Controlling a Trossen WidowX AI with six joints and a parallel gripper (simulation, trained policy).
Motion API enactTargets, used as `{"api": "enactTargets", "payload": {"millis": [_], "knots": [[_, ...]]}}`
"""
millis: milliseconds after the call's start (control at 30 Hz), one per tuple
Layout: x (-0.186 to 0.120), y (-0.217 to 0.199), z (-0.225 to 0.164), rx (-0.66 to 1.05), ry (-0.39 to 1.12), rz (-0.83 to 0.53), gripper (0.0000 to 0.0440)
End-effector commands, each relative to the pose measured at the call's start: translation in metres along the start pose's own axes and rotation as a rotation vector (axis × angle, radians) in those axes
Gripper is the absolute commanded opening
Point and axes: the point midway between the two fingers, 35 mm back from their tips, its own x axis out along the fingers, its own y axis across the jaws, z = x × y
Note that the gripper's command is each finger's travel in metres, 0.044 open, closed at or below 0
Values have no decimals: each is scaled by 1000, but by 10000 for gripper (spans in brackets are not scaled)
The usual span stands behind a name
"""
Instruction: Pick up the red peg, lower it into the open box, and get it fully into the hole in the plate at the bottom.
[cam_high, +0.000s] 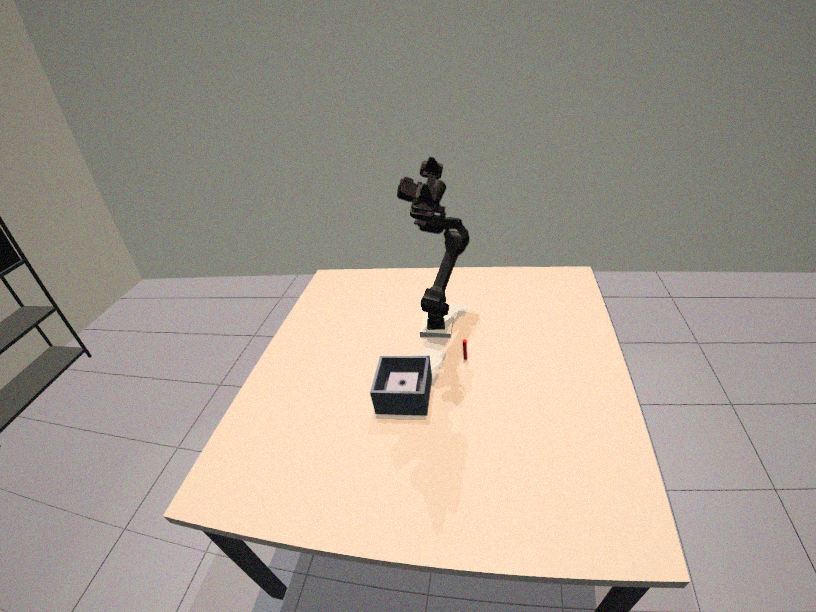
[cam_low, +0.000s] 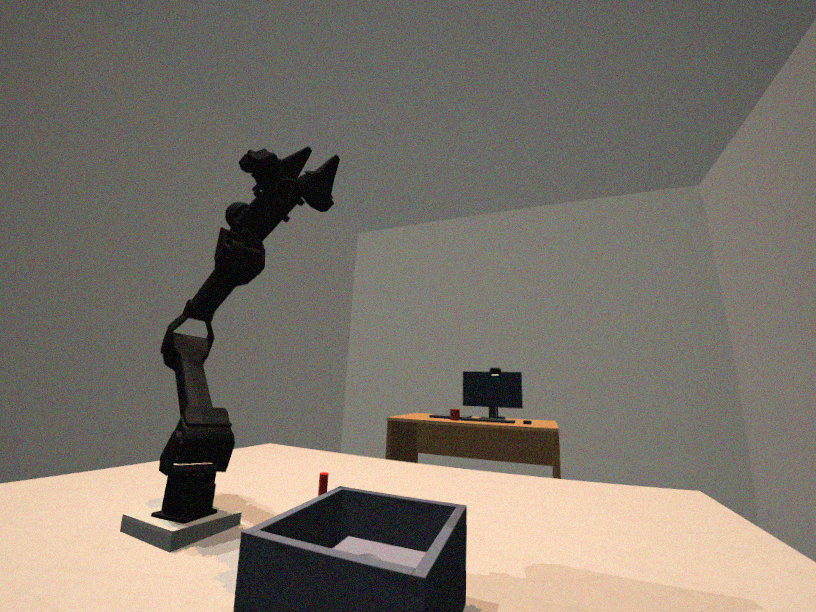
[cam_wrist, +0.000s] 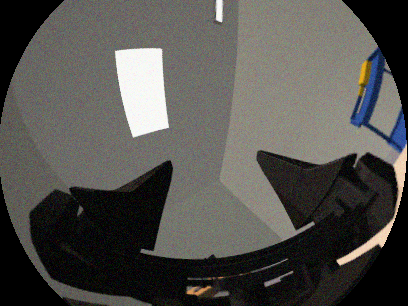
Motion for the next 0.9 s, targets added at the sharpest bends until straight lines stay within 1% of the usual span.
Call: {"api": "enactTargets", "payload": {"millis": [0, 200, 433, 667, 867], "knots": [[0, -39, 4, 74, -30, -109, 440], [-5, -96, 0, 176, -56, -288, 440], [-21, -160, -19, 258, -57, -518, 440], [-49, -215, -48, 296, -22, -759, 440], [-80, -251, -77, 297, 36, -964, 440]]}}
